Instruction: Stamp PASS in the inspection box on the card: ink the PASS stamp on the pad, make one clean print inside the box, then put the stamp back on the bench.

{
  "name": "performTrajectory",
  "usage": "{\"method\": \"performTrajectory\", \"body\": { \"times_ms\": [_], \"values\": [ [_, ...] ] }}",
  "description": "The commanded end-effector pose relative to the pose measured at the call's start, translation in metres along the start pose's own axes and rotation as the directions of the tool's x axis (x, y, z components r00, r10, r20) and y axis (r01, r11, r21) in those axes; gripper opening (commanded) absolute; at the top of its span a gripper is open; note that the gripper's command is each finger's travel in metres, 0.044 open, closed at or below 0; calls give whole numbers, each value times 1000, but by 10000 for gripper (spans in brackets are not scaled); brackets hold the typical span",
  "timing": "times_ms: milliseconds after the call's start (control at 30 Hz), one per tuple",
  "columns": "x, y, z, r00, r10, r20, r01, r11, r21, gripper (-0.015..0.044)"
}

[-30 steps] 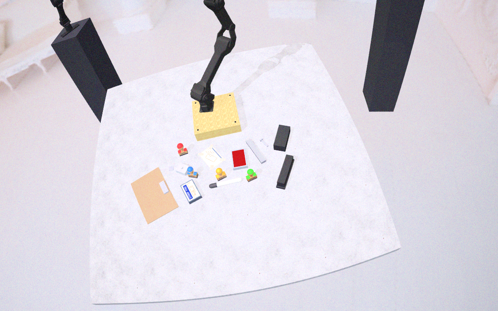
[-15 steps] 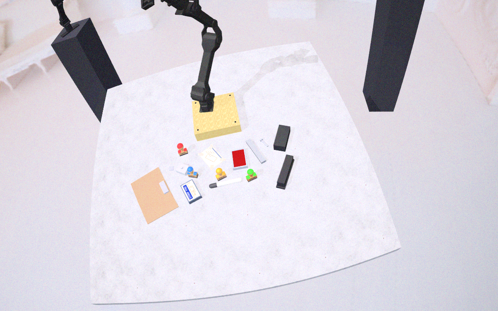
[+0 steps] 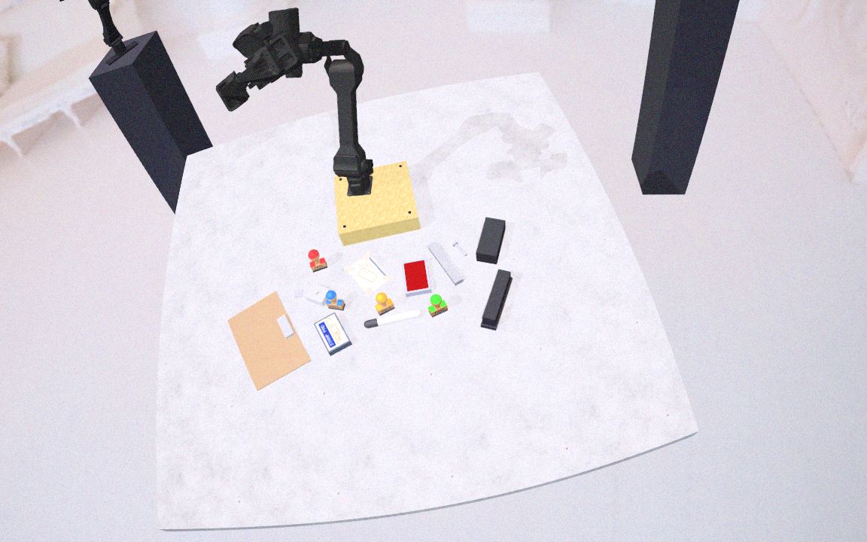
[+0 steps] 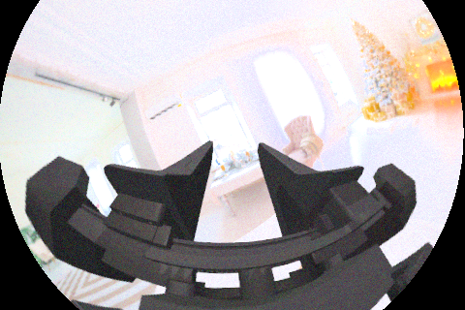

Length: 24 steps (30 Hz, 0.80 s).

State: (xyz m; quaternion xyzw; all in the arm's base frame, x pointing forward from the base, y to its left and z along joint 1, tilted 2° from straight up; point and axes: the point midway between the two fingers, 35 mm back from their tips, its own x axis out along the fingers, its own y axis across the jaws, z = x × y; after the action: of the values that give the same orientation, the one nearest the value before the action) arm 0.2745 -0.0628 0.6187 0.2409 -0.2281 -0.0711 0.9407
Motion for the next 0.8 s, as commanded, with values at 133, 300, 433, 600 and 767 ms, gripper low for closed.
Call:
{"method": "performTrajectory", "body": {
  "times_ms": [133, 300, 433, 600, 767],
  "values": [
    [40, -14, -121, 940, -58, -337, 45, 998, -47, 211],
    [46, -16, -202, 835, -85, -543, 42, 995, -90, 211],
    [40, -15, -267, 717, -108, -689, 25, 991, -130, 211],
    [17, -12, -346, 533, -144, -833, -18, 983, -181, 211],
    [-20, -8, -419, 318, -195, -928, -85, 969, -233, 211]
  ]
}}
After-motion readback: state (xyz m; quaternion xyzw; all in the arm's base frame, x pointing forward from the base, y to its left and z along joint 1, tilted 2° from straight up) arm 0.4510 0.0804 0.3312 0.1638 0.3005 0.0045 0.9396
